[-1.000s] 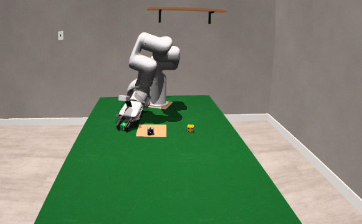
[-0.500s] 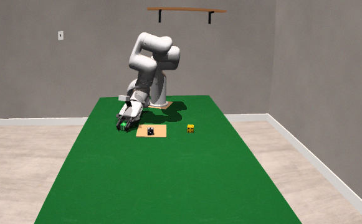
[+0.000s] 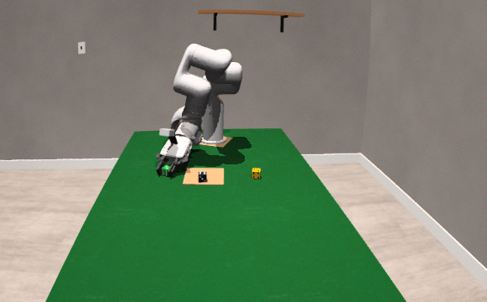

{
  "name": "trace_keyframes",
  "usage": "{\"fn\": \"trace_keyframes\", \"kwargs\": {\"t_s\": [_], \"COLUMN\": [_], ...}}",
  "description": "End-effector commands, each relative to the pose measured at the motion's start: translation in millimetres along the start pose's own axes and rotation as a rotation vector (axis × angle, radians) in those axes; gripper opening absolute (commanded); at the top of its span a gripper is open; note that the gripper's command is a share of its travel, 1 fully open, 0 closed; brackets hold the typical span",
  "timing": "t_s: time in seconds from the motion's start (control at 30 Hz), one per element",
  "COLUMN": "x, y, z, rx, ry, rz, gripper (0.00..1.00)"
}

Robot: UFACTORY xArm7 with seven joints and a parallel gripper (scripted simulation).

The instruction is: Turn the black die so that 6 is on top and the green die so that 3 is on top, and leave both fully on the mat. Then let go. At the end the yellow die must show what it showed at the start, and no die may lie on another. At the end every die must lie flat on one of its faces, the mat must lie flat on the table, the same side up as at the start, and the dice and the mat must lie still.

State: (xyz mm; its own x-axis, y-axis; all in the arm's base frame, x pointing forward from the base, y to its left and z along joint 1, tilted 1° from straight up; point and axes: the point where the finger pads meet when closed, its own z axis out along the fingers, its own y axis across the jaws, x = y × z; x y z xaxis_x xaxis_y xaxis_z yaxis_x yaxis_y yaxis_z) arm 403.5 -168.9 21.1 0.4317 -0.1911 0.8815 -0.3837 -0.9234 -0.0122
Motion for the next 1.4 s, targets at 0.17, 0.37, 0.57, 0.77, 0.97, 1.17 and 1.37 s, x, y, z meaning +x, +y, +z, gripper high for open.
{"fn": "trace_keyframes", "kwargs": {"t_s": [0.17,0.37,0.57,0.77,0.97,1.17,1.37], "x": [1.0,1.0,1.0,0.9,0.9,0.9,7.2], "y": [0.2,0.2,0.2,0.2,0.2,0.2,0.2], "z": [-0.1,-1.8,-10.3,-32.4,-48.2,-50.1,-53.4], "rx": [0.0,0.0,0.0,0.0,0.0,0.0,0.0], "ry": [0.002,0.002,0.002,0.002,0.002,0.002,0.002], "rz": [0.0,0.0,0.0,0.0,0.0,0.0,0.0], "gripper": [0.47,0.47,0.47,0.47,0.47,0.47,0.47]}}
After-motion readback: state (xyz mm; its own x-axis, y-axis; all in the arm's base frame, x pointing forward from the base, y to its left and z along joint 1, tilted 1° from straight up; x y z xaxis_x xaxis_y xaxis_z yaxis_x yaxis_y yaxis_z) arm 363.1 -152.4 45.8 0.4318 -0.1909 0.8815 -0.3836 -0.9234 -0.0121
